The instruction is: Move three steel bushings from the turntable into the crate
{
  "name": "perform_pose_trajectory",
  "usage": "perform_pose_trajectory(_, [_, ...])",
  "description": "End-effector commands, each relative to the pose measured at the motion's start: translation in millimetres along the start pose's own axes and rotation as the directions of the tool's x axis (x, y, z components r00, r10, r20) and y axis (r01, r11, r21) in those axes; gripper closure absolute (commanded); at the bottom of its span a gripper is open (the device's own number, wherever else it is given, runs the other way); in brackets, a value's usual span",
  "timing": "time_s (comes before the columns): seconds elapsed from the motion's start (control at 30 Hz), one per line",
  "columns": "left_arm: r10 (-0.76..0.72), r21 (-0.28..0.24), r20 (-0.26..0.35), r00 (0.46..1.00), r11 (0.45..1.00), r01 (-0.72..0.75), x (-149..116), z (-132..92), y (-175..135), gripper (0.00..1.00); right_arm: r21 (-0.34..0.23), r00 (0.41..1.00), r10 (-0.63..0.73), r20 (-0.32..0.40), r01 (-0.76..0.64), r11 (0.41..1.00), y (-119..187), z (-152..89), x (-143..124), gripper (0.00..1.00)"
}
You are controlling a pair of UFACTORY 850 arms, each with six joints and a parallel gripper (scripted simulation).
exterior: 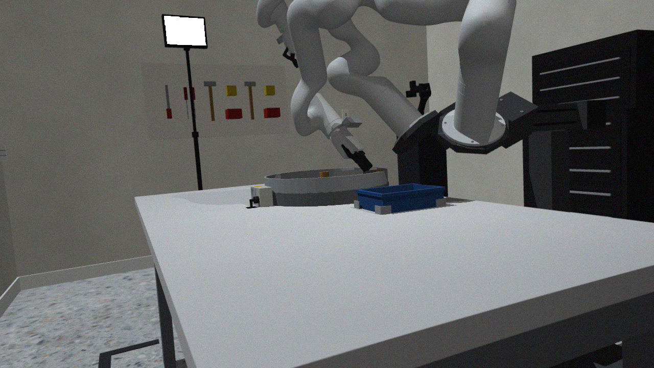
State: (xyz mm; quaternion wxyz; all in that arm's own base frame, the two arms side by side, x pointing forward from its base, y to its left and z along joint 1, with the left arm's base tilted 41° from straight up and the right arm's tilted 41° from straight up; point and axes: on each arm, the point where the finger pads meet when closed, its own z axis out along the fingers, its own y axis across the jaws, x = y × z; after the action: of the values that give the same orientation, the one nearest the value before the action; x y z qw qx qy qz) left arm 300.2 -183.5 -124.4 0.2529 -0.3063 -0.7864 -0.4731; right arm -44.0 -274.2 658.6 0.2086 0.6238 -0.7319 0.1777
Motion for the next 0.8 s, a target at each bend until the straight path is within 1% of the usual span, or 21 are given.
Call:
perform_pose_trajectory(0.0, [0.0,0.0,0.001,1.0,1.0,0.0,-2.6,2.0,0.3,0.89,0.0,1.0,0.0,-0.002,0.0,1.0,0.0,-0.8,0.4,0.0])
perform_pose_trajectory(0.33, [0.0,0.0,0.001,1.0,1.0,0.0,-2.7,2.1,0.3,0.89,0.0,1.0,0.0,-0.002,0.0,1.0,0.0,-0.8,0.4,0.0])
perform_pose_trajectory(0.37, [0.0,0.0,0.001,1.0,1.0,0.0,-2.7,2.1,0.3,1.0,0.0,1.0,0.0,-0.002,0.0,1.0,0.0,-0.8,0.4,0.0])
perform_pose_trajectory(0.77, [0.0,0.0,0.001,1.0,1.0,0.0,-2.7,2.1,0.3,1.0,0.0,1.0,0.0,-0.002,0.0,1.0,0.0,-0.8,0.4,0.0])
